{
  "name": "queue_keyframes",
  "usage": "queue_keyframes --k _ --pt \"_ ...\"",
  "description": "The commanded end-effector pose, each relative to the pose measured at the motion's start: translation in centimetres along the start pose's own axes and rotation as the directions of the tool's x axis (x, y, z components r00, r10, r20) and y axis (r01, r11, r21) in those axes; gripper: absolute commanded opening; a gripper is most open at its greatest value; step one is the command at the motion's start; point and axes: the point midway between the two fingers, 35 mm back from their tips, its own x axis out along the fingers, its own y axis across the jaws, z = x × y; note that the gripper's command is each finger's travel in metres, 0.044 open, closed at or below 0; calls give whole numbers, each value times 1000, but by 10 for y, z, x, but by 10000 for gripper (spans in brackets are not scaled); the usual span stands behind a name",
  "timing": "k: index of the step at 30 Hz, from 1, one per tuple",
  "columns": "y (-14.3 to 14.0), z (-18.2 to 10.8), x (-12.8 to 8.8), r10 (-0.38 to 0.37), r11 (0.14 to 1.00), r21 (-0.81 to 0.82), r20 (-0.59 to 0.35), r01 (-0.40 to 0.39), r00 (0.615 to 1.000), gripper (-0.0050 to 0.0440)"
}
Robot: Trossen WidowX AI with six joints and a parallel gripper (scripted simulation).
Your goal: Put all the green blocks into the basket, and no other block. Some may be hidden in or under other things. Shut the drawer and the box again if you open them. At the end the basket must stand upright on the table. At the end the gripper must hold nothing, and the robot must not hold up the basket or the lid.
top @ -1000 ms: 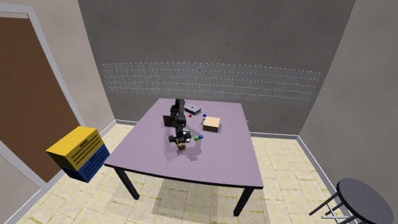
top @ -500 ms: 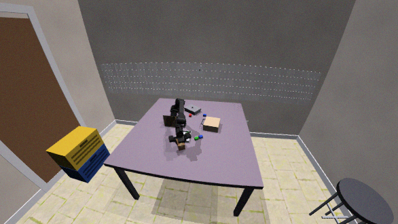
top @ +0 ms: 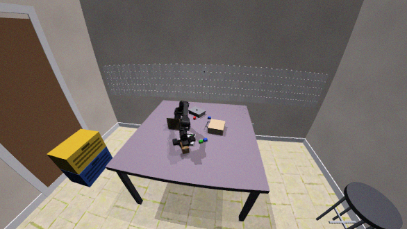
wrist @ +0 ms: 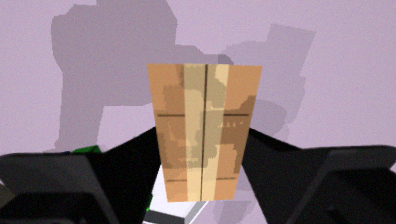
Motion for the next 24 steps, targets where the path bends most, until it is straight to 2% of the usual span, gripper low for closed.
queue_keyframes --k 1,14,15,24 --pt "-6 -7 42 6 1000 18 -50 -5 999 0" --pt "-6 -7 42 6 1000 18 -50 -5 999 0" --pt "-6 -7 42 6 1000 18 -50 -5 999 440" --pt "-6 -7 42 6 1000 18 -50 -5 999 440"
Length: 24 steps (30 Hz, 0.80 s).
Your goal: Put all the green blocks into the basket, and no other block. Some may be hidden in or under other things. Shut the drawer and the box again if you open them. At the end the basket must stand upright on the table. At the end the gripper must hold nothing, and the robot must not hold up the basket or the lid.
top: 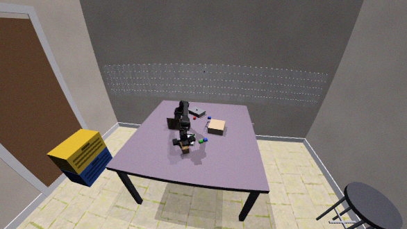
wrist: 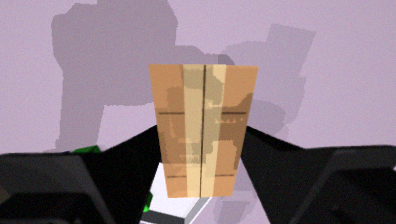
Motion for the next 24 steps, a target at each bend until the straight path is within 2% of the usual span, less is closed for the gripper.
queue_keyframes --k 1,14,22,24 --pt "-6 -7 42 6 1000 18 -50 -5 999 440" --pt "-6 -7 42 6 1000 18 -50 -5 999 440" --pt "-6 -4 -12 6 1000 18 -50 -5 999 440" --pt "-6 -4 -12 6 1000 18 -50 -5 999 440"
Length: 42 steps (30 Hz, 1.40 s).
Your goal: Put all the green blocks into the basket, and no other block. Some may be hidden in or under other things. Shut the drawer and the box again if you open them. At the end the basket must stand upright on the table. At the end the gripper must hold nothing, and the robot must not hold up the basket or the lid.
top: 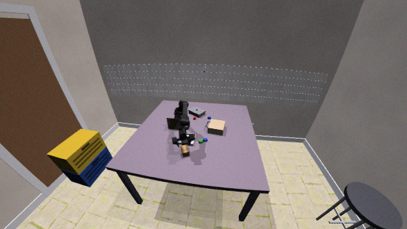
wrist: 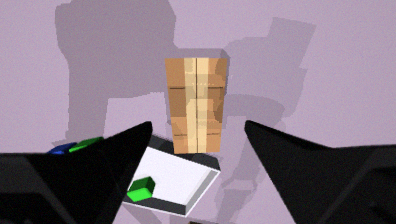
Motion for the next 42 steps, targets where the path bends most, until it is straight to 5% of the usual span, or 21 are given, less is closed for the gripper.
queue_keyframes --k 1,10,13,14,21,26,32,34,42 --pt "-4 1 -6 1 1000 4 -20 -1 1000 440" --pt "-4 2 -64 1 1000 4 -20 -1 1000 440" --pt "-4 2 -64 1 1000 4 -20 -1 1000 440" --pt "5 -2 -64 1 998 -63 -20 -2 1000 226" --pt "51 -10 -65 1 923 -386 -20 -9 1000 226" --pt "87 -23 -65 1 746 -666 -20 -14 1000 226" --pt "127 -42 -65 1 427 -904 -20 -18 1000 226" --pt "127 -42 -65 1 427 -904 -20 -18 1000 226" --pt "172 -71 -66 1 -92 -996 -20 -20 1000 226"
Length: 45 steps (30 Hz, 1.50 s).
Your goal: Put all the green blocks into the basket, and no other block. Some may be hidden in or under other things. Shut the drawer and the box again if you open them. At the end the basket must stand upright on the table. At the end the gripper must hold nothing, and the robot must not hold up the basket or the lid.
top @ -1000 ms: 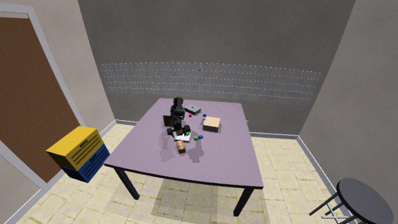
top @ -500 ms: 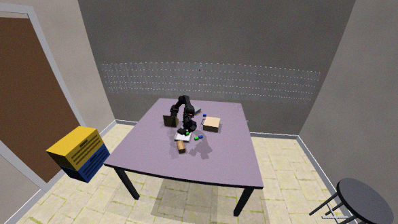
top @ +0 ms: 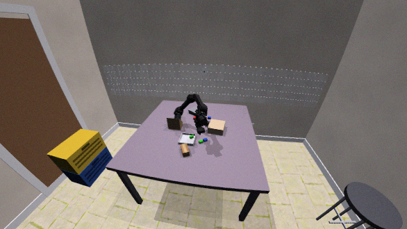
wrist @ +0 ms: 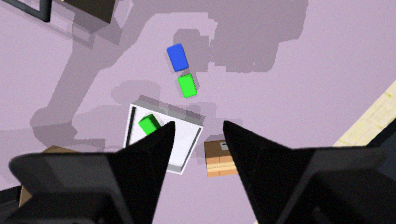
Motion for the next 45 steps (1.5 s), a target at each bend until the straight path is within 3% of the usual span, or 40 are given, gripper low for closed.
queue_keyframes --k 1,2,9,22,39,45 --pt "15 17 -1 -1 969 -246 -1 1 1000 226" --pt "15 17 -1 -1 951 -310 -1 1 1000 226" --pt "15 17 12 -1 950 -312 -1 1 1000 226" --pt "15 17 99 -1 950 -312 -1 1 1000 226" --pt "15 17 100 -1 950 -312 -1 1 1000 226" --pt "15 17 111 -1 950 -312 -1 1 1000 226"
